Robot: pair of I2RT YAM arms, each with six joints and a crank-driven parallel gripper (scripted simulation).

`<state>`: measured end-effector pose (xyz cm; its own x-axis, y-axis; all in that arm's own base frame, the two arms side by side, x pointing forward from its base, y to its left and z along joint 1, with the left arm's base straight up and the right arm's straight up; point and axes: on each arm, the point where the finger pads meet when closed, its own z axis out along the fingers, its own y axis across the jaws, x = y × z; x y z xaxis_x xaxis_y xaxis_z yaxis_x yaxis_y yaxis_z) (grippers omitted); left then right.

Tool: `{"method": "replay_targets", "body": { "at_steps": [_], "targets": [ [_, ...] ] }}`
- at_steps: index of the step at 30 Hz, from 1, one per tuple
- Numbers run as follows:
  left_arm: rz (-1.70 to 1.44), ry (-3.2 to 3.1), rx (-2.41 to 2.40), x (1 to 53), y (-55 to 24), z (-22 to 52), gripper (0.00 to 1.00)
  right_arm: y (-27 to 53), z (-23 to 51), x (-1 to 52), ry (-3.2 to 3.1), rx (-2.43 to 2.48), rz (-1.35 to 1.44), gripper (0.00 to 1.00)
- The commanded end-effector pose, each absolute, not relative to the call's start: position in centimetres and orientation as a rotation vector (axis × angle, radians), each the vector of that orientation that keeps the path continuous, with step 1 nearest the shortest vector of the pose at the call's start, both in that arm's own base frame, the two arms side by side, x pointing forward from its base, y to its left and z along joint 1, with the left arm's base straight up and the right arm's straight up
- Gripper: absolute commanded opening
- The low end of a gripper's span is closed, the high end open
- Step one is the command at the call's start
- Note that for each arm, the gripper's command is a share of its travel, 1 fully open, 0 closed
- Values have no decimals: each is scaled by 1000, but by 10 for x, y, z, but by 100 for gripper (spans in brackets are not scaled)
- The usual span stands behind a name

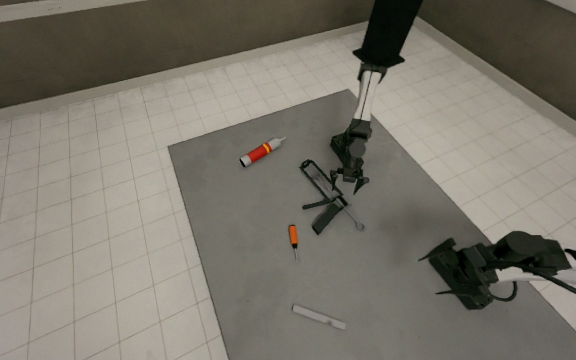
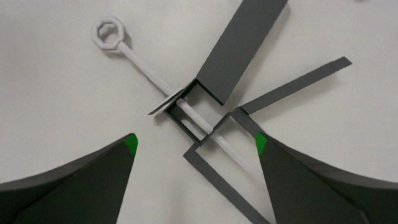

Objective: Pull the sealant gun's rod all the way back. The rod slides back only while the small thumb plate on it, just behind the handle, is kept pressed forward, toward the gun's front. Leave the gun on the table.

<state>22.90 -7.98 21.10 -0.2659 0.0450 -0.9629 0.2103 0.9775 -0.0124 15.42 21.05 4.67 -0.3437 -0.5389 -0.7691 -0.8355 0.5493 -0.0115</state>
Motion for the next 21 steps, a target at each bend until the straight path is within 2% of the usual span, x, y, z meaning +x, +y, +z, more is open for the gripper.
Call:
{"method": "replay_targets", "body": {
  "at_steps": [1,11,19,20,21],
  "targets": [
    [-188,1734,172,262,-80,258,100,212,42,155,2056,-1052,487,100],
    [-19,1574,17,357,-13,354,100,215,41,152,2062,-1051,492,100],
    [2,1532,9,383,0,375,100,215,41,151,2061,-1054,493,100],
    [2,1538,8,384,0,373,100,212,38,149,2083,-1056,487,93],
    [2,1538,8,384,0,373,100,211,40,149,2103,-1045,486,93]
  ]
}}
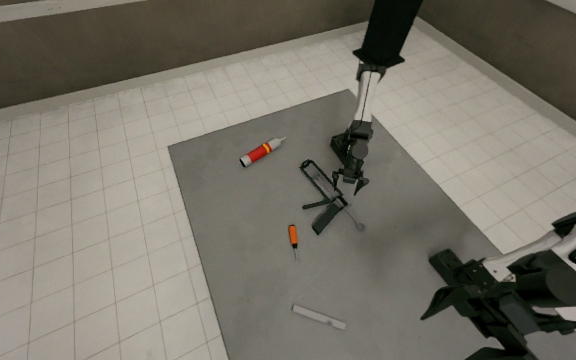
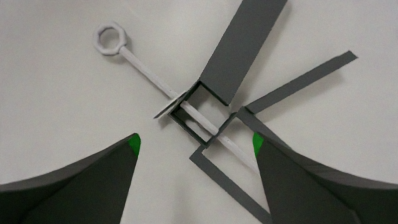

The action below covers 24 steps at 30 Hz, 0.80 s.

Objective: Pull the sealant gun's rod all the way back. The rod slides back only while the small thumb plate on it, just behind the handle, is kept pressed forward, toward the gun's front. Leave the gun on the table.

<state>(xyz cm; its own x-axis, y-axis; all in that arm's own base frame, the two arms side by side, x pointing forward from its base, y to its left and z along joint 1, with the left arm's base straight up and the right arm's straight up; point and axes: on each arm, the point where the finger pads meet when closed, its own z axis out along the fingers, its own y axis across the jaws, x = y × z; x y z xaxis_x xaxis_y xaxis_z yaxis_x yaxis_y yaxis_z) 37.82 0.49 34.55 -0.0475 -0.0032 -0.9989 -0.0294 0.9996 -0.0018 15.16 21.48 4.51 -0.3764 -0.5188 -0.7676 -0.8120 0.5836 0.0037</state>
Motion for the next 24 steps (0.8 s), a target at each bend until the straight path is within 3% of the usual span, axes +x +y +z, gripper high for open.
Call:
{"method": "replay_targets", "body": {
  "at_steps": [1,24],
  "targets": [
    [1,1538,9,384,0,373,100,212,43,149,2131,-1023,490,93],
    [0,1559,0,382,0,365,100,232,27,149,3024,-385,83,93]
  ]
}}
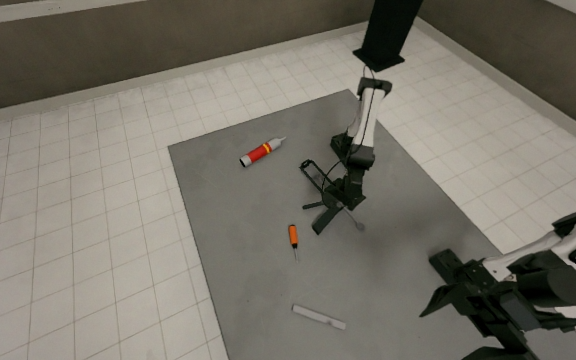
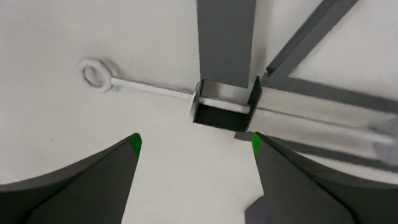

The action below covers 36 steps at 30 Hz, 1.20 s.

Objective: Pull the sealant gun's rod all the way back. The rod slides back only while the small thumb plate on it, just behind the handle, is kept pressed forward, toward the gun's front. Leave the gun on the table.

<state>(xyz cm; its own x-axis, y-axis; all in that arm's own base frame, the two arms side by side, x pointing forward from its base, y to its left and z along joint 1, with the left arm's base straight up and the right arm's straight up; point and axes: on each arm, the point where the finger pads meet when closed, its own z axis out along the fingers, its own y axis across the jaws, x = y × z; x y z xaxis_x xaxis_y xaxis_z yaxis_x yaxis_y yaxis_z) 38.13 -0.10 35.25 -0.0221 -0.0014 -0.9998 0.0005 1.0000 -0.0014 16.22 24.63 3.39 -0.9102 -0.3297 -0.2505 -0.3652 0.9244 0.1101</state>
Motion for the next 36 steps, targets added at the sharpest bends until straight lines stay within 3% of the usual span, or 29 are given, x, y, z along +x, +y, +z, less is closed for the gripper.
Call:
{"method": "replay_targets", "body": {
  "at_steps": [1,11,36],
  "targets": [
    [0,1559,0,382,0,365,100,232,27,149,3024,-385,83,93],
    [2,1546,-2,382,-1,367,100,225,3,138,3137,-343,-72,93],
    [2,1555,-4,376,-17,346,100,224,-29,141,3126,-335,-61,93]
  ]
}}
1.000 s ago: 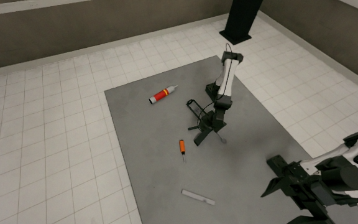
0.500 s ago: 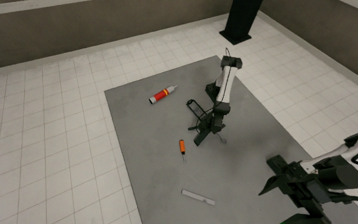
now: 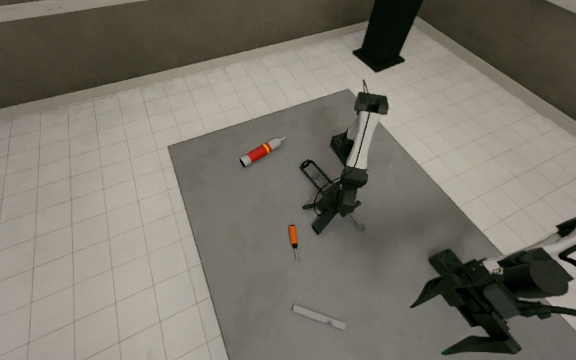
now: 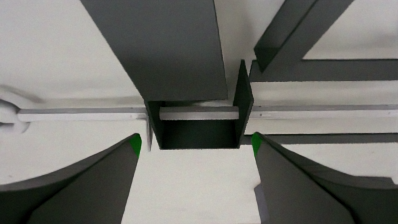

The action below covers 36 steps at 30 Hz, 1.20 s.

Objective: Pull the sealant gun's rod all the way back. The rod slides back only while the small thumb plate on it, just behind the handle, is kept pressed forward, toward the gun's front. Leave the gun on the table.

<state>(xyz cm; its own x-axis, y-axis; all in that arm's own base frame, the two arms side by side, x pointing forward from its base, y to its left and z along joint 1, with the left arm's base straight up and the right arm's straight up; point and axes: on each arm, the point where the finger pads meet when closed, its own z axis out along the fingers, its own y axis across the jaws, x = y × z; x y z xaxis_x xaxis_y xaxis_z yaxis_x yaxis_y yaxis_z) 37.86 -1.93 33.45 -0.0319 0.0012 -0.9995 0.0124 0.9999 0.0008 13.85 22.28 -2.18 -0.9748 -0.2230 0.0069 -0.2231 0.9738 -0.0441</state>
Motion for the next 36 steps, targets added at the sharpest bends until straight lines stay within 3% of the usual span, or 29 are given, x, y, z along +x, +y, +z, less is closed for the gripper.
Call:
{"method": "replay_targets", "body": {
  "at_steps": [1,3,11,12,13,14,15,17,19,26,36],
  "targets": [
    [2,1556,-4,376,-18,345,100,224,-29,141,-3121,334,61,84],
    [2,1556,-4,375,-20,343,100,224,-29,141,-3123,325,62,71],
    [2,1556,-5,373,-26,336,100,223,-29,142,-3131,326,75,59],
    [2,1556,-5,373,-27,336,100,223,-29,142,-3131,326,75,46],
    [2,1556,-5,372,-27,335,100,223,-29,142,-3131,326,75,56],
    [2,1556,-5,372,-27,335,100,223,-29,142,-3131,326,75,56],
    [-2,1556,17,372,-30,335,88,223,-29,142,-3131,326,75,56],
    [-2,1556,17,372,-30,335,88,223,-29,142,-3131,326,75,56],
    [-24,1564,67,375,-39,332,65,223,-29,142,-3131,326,75,56],
    [-238,1712,506,370,-147,249,65,227,-22,142,-3135,343,46,56],
    [-549,1744,1078,297,-273,153,65,227,-22,142,-3135,343,46,56]
  ]
}}
